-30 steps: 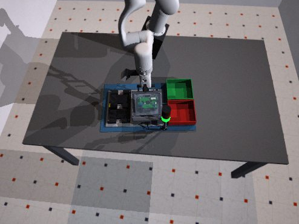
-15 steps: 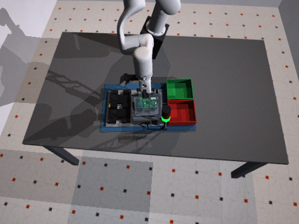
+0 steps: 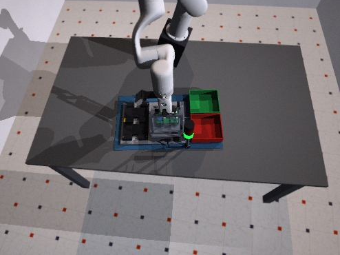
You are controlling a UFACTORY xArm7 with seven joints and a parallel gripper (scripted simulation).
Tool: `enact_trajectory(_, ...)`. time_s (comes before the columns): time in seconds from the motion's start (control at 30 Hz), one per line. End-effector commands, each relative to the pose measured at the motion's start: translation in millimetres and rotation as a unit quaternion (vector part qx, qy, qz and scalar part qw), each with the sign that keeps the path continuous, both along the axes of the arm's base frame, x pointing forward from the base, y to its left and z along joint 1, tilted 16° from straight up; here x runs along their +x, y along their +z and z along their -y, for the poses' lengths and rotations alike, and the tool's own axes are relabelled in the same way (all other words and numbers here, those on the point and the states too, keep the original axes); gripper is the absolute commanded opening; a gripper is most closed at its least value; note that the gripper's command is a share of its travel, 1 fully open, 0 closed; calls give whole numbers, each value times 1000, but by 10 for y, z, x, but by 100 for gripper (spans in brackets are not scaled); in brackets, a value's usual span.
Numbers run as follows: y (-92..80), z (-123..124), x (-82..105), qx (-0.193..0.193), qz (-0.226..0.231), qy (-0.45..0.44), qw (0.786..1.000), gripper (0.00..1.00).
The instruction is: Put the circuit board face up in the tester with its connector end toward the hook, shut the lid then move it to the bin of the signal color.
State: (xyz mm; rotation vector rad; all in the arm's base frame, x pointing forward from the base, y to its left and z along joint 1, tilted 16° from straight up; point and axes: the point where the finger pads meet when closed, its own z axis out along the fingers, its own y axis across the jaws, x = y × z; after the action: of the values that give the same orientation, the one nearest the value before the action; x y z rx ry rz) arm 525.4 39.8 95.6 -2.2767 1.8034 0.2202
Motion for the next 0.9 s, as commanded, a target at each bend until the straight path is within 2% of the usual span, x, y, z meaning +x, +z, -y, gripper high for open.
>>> enact_trajectory(0.0,32,-15,112,0,1,0,1000,0)
enact_trajectory(0.57,58,-74,379,0,1,0,1000,0)
enact_trajectory(0.87,58,-94,461,0,1,0,1000,0)
